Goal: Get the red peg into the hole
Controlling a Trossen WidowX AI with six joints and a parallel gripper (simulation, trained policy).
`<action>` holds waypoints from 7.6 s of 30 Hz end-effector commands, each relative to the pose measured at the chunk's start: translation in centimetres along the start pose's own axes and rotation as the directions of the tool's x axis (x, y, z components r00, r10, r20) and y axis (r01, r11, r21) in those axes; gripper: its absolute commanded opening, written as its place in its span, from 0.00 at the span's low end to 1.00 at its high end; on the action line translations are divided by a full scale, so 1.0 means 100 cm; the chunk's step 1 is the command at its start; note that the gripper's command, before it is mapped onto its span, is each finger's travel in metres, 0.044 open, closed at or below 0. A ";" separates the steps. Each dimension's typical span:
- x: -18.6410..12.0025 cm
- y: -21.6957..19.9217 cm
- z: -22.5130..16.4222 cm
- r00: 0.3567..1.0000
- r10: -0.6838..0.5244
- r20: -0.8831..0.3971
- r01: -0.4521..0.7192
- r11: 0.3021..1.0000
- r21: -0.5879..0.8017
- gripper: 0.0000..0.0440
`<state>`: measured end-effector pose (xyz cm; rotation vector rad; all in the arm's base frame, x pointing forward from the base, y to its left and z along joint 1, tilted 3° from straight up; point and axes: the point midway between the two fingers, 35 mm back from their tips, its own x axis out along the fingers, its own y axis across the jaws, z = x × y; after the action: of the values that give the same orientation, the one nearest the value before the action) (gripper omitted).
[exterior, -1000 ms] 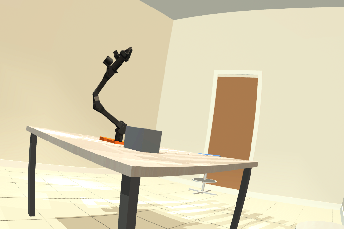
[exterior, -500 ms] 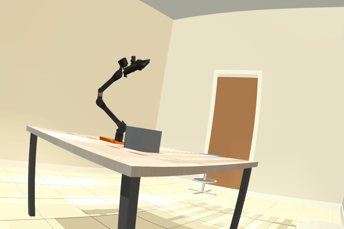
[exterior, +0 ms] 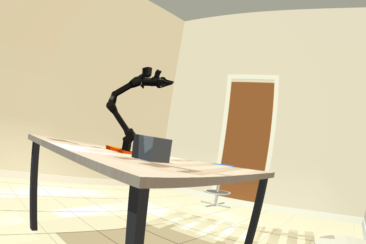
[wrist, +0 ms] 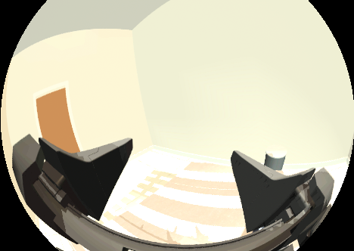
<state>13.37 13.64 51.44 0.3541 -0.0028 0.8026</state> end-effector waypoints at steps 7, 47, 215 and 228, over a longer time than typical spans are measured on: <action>0.036 -0.045 -0.069 0.952 -0.151 -0.268 0.201 0.965 0.171 1.00; -0.013 -0.134 -0.283 0.320 -0.119 -0.940 0.941 0.156 0.301 1.00; -0.048 -0.338 -0.281 0.148 -0.272 -0.951 0.885 -0.392 0.250 0.00; -0.044 -0.352 -0.312 0.139 -0.237 -0.962 0.916 -0.339 0.215 0.00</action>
<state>31.26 -2.50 12.02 1.1580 1.3439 -0.6746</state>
